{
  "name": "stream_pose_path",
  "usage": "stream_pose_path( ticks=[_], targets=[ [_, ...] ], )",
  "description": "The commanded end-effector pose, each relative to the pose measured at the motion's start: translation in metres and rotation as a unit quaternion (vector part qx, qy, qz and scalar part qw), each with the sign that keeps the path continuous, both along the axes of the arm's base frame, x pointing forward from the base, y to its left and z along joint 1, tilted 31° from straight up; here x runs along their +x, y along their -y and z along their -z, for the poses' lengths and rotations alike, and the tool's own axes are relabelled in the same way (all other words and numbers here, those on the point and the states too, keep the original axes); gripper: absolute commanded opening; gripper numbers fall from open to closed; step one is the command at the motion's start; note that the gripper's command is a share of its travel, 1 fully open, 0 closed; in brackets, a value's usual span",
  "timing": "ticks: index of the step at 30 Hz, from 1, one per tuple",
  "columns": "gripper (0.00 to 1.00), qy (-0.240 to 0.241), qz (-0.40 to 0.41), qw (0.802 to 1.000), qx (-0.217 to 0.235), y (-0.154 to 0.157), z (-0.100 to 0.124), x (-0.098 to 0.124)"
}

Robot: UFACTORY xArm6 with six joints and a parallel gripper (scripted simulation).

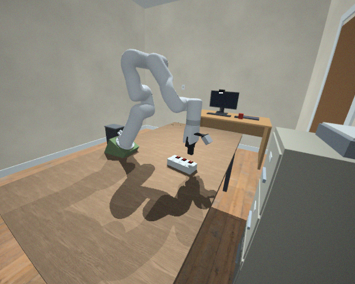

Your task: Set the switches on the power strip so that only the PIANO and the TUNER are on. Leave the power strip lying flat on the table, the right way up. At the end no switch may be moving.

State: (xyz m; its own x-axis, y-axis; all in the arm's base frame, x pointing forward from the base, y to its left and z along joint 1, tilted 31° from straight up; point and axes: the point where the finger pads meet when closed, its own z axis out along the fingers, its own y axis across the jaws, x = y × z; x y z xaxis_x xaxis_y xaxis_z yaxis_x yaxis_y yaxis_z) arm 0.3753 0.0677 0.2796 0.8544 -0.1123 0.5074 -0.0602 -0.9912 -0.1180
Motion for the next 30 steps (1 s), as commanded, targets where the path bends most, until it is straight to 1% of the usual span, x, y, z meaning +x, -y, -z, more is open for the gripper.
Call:
stream_pose_path(
  ticks=[1, 21, 30],
  targets=[
    [0.0, -0.002, -0.005, 1.0, 0.003, 0.0002, -0.0015, 0.0005],
    [0.0, -0.002, -0.005, 1.0, 0.004, 0.0, 0.0013, 0.0022],
    [0.0, -0.002, -0.006, 1.0, 0.004, -0.0003, 0.0085, 0.0067]
  ],
)
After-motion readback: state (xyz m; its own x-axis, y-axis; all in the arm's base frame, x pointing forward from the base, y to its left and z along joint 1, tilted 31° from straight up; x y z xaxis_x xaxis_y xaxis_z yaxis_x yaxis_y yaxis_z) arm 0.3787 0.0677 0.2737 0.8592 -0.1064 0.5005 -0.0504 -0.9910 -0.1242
